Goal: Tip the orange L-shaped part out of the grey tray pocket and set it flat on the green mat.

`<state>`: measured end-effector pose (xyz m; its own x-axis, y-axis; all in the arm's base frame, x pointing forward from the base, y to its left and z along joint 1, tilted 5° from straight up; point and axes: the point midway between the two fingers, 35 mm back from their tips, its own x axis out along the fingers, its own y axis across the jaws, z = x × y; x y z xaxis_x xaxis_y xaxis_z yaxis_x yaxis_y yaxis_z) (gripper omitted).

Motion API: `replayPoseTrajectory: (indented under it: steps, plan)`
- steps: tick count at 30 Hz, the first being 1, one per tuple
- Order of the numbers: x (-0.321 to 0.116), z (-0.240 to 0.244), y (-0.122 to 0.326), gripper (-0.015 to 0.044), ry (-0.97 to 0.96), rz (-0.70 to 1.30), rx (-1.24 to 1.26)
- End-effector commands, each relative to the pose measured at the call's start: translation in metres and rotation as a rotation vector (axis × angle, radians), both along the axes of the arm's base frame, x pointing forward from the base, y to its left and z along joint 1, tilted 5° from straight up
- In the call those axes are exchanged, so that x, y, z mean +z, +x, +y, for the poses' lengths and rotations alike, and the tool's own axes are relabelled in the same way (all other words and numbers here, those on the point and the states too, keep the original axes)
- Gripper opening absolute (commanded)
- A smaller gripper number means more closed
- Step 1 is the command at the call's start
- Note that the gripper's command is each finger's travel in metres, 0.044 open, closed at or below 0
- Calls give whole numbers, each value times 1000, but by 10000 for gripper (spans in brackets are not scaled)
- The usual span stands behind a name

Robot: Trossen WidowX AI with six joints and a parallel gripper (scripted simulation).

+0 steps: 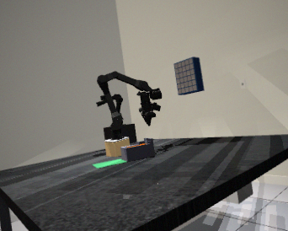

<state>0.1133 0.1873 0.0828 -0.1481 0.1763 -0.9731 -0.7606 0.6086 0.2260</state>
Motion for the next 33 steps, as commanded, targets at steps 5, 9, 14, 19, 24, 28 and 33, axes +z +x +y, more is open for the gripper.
replayPoseTrajectory:
  steps: [5,9,14,19,24,28,33]
  plan:
    - [5,-67,86,180,-112,-58,-587]
    - [9,-115,116,180,-173,-78,-890]
    - [14,-184,137,180,-253,-98,-1268]
    - [16,-205,139,180,-278,-100,-1378]
    - [16,-205,139,180,-278,-100,-1378]
    - [-10,-207,143,180,-278,-101,-1378]
    - [-59,-211,143,180,-279,-100,-1378]
